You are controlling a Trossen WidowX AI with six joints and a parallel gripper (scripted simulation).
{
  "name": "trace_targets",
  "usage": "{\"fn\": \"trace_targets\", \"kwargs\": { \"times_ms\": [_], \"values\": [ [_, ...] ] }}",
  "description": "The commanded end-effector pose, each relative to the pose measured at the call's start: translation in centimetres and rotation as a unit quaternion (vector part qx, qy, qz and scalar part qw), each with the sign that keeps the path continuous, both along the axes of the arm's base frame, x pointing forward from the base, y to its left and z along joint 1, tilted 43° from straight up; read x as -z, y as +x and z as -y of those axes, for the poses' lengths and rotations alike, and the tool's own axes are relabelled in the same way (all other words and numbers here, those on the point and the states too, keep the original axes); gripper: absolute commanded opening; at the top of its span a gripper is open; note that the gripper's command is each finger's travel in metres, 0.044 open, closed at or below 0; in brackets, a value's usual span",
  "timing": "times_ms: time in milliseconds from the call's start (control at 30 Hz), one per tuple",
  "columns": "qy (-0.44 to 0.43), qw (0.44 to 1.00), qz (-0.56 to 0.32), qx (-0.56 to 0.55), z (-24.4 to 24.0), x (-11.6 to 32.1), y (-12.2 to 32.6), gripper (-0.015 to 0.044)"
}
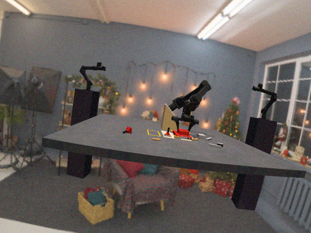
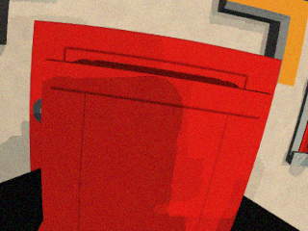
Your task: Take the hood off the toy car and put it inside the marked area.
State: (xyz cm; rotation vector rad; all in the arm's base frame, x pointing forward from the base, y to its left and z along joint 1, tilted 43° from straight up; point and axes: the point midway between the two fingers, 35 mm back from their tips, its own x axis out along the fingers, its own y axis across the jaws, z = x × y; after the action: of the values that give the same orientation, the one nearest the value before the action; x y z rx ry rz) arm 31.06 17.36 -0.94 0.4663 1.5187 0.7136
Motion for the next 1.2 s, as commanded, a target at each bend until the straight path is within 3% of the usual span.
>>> {"fn": "trace_targets", "kwargs": {
  "times_ms": [0, 1167],
  "values": [
    [0.000, 1.000, 0.003, 0.000, 0.3, -0.2, 0.1, 0.0000],
    [-0.001, 1.000, 0.003, 0.000, 3.2, -3.3, 0.6, 0.0000]
  ]
}}
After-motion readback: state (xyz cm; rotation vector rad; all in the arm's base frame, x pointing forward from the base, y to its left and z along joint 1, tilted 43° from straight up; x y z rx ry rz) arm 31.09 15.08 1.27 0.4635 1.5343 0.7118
